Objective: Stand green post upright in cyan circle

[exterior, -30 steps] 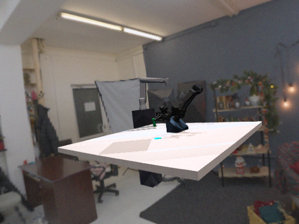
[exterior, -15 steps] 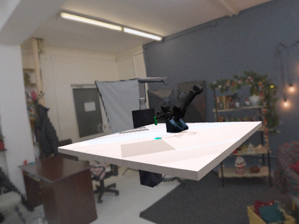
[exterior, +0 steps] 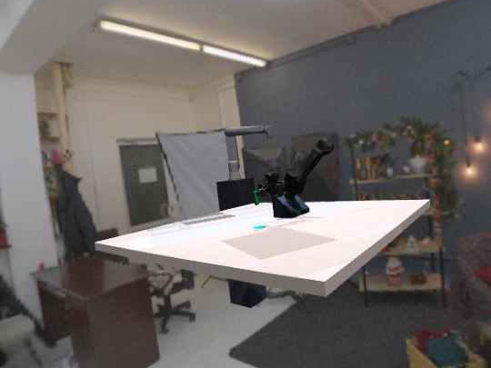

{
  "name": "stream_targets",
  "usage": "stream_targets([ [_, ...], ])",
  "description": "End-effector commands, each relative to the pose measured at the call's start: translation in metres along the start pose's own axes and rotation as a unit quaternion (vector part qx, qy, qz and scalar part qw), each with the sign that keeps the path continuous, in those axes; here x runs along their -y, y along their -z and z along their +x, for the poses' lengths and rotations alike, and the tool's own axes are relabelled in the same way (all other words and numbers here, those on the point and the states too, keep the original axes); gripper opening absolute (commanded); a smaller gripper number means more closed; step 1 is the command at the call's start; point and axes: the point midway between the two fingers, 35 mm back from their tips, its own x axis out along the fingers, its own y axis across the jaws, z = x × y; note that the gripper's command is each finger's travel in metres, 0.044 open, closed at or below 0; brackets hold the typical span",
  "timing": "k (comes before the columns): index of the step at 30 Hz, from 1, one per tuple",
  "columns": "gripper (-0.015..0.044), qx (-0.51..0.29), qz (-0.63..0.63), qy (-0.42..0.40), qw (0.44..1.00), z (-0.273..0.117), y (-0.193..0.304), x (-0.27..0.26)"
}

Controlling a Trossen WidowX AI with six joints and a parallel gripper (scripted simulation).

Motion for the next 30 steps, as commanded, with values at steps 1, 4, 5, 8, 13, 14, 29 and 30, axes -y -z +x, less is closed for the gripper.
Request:
stream_targets([
  [1,0.0023,0.003,0.003,0.001,1.000,0.000,-0.001,0.000],
  [4,0.0023,0.002,0.003,0.001,1.000,0.000,0.000,0.000],
  [5,0.0023,0.002,0.003,0.001,1.000,0.001,0.002,0.000],
  [8,0.0023,0.002,0.003,0.002,1.000,0.003,0.008,-0.001],
  [13,0.0023,0.001,0.004,0.003,1.000,0.005,0.018,-0.002],
  [14,0.0023,0.000,0.004,0.003,1.000,0.006,0.020,-0.002],
  [29,0.0023,-0.001,0.005,0.004,1.000,0.010,0.051,-0.003],
  [30,0.0023,-0.001,0.005,0.004,1.000,0.010,0.053,-0.003],
])
